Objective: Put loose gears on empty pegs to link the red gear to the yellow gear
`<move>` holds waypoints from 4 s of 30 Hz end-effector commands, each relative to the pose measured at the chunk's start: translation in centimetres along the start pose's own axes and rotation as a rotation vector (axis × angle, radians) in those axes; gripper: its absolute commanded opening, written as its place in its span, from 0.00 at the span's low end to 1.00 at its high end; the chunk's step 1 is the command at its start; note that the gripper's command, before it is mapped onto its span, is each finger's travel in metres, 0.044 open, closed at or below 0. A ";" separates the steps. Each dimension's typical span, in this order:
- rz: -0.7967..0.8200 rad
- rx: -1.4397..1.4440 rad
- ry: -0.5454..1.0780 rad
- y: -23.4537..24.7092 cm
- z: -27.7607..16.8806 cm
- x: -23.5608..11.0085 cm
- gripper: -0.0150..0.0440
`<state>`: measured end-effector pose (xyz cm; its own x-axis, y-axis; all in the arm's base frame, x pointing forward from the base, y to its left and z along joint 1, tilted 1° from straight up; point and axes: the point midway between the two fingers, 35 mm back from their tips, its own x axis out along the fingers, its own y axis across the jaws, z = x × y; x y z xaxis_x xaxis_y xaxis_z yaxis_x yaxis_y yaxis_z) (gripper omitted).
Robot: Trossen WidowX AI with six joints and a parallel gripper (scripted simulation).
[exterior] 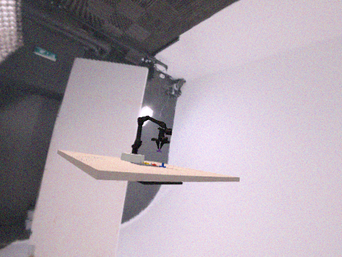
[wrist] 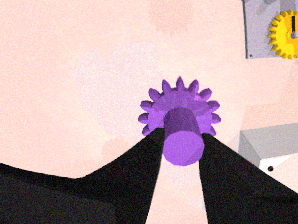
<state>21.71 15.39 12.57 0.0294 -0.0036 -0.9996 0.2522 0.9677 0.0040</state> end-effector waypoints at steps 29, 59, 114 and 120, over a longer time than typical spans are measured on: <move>-0.006 0.034 -0.012 -3.5 5.8 3.0 0.25; -0.009 0.007 -0.010 -8.3 10.4 6.2 0.25; -0.010 -0.175 -0.010 -11.3 12.3 9.6 0.25; -0.010 -0.126 -0.010 -11.3 12.3 10.4 0.25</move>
<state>31.10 1.27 2.95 0.0390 -0.0181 -0.9991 0.1020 0.9947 -0.0141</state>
